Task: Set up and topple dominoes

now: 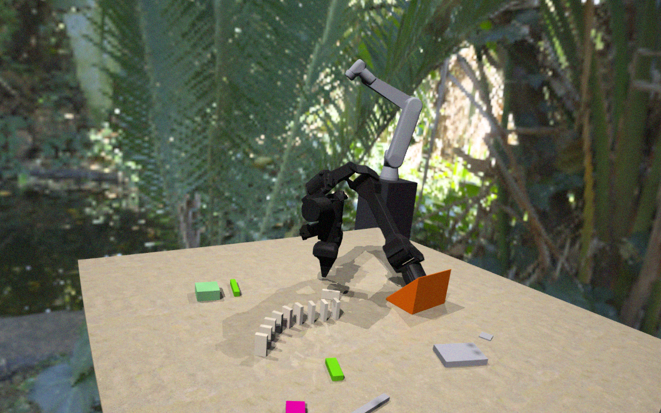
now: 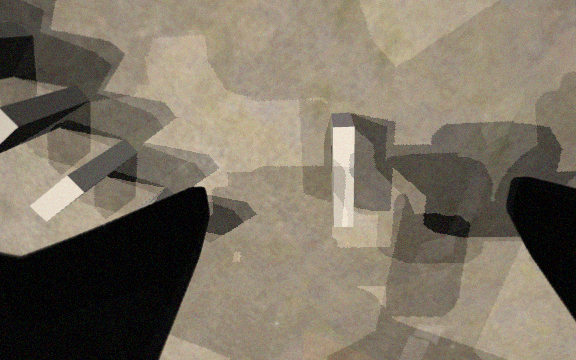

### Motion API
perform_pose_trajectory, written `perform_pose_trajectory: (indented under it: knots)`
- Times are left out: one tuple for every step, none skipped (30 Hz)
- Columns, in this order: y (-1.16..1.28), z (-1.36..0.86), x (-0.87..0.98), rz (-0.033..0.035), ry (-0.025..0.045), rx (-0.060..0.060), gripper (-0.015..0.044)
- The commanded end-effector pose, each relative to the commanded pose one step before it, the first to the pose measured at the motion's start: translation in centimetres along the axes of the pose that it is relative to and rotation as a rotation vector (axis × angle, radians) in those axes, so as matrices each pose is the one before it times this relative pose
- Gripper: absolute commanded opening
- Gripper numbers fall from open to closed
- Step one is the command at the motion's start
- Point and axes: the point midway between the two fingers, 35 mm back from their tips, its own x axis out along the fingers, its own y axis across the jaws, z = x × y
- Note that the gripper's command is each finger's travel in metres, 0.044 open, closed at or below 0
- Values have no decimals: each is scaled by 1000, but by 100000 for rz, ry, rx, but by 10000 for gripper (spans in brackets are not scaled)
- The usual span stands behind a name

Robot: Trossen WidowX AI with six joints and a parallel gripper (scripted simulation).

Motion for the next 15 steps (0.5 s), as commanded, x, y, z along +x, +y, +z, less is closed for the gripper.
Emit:
perform_pose_trajectory:
  knots:
    - [-185, -14, 2273, -993, 250, 301, 440]
    - [16, 14, 743, 10, -21, 13, 440]
    - [-7, 5, 739, -26, -45, 16, 440]
    - [-29, -5, 735, -63, -68, 19, 440]
    - [-50, -15, 724, -99, -88, 20, 440]
    - [-53, -19, 561, -103, -82, 17, 440]
    - [111, 4, 335, -69, -55, 14, 440]
    - [36, 1, 112, -24, -19, 5, 440]
    - [0, 0, 0, 0, 0, 0, 440]
    - [0, 0, 0, 0, 0, 0, 440]
    - [0, 0, 0, 0, 0, 0, 440]
    - [1, 0, 24, 1, 0, 0, 440]
    - [3, 1, 72, 1, 0, 1, 440]
    - [5, 2, 119, 2, -1, 1, 440]
    - [6, 2, 153, 1, -2, 2, 440]
